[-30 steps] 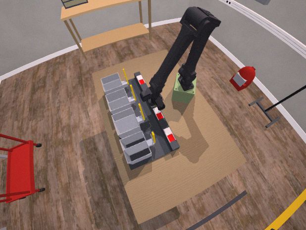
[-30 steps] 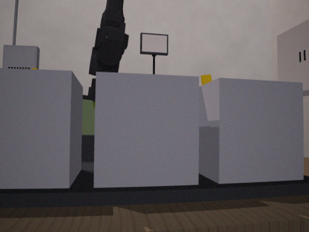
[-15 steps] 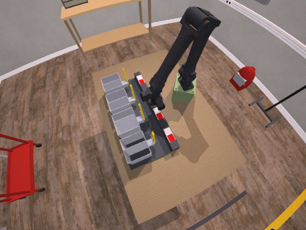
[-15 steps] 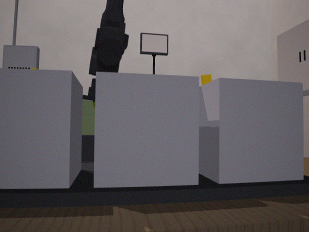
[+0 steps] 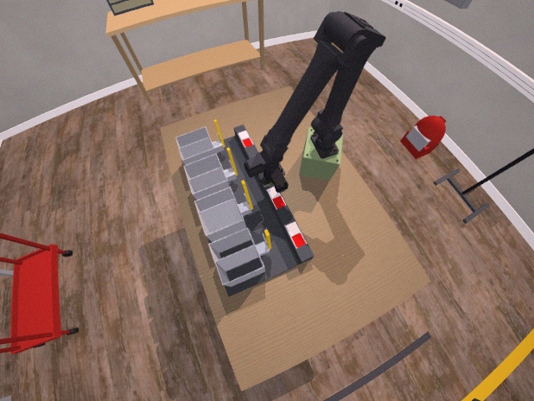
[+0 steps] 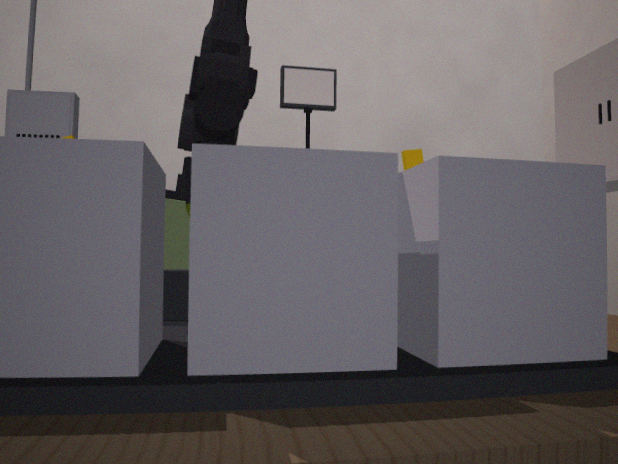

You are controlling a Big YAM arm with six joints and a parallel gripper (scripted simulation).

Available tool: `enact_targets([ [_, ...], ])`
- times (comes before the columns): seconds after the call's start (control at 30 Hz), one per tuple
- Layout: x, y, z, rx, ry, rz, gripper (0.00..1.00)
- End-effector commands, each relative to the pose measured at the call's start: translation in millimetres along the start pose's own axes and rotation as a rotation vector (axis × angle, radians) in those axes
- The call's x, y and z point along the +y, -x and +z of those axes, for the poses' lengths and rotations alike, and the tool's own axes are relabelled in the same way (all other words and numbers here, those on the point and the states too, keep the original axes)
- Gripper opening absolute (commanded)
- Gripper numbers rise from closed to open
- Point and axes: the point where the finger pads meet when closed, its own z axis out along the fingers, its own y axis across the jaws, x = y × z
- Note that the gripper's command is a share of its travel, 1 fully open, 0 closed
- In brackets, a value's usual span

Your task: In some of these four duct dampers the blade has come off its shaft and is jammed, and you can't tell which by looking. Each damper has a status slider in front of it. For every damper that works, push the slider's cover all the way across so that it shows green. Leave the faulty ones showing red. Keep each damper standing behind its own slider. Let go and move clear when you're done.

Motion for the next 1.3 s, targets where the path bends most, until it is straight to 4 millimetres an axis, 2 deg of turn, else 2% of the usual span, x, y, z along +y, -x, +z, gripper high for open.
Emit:
enact_targets([
  [0.0, -5.0, 0.4, -4.3, 0.002, -0.033, 0.001, 0.0],
  [0.3, -5.0, 0.5, -4.1, 0.002, -0.033, 0.001, 0.0],
  [0.47, 1.8, -0.2, 4.9, 0.004, -0.002, 0.004, 0.0],
  [1.27, 0.1, 0.7, 12.5, 0.003, -0.011, 0.003, 0.0],
])
